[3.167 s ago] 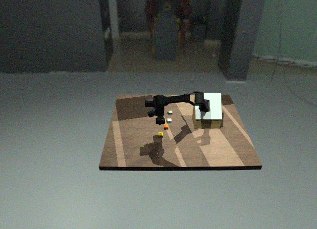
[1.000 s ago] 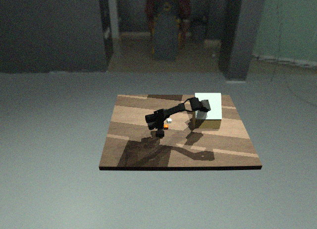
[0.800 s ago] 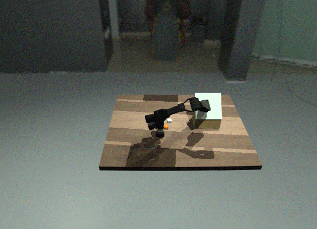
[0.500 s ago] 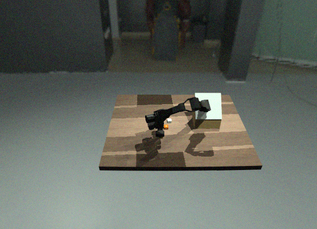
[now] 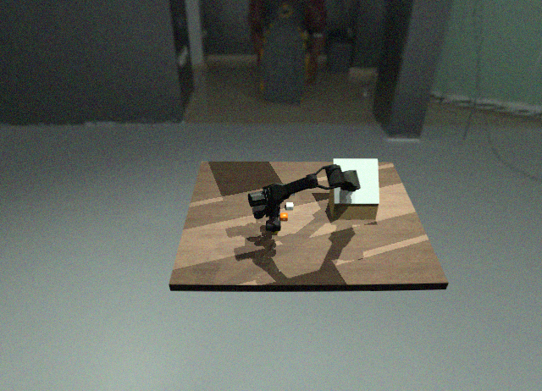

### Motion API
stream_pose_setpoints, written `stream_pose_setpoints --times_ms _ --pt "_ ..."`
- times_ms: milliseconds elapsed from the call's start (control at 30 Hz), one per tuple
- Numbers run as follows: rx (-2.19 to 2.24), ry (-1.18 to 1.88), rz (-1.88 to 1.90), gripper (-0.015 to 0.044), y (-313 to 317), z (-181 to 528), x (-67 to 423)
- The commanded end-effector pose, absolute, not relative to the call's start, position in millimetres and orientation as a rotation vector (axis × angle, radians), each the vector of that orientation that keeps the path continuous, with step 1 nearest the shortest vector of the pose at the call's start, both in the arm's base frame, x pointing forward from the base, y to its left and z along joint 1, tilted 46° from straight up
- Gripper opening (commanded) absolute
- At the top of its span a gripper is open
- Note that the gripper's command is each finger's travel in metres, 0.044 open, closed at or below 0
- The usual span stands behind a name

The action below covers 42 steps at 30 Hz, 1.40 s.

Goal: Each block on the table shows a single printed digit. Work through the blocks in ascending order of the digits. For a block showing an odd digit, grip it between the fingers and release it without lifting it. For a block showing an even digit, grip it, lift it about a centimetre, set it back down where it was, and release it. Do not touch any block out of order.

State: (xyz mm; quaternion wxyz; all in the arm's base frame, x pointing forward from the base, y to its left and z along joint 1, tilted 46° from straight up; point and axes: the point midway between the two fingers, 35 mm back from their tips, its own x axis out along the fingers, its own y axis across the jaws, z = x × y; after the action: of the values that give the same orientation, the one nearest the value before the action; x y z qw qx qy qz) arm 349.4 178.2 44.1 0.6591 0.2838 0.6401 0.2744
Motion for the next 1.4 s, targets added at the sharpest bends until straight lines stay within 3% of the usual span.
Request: stream_pose_setpoints --times_ms 0,867,1200,1367 --pt "0.641 1.449 0.628 0.0120 179 45 349" --pt "0.641 1.449 0.628 0.0120 190 35 349" --pt "0.641 1.449 0.628 0.0383 190 35 349" --pt "0.640 1.450 0.628 0.0400 181 42 349"
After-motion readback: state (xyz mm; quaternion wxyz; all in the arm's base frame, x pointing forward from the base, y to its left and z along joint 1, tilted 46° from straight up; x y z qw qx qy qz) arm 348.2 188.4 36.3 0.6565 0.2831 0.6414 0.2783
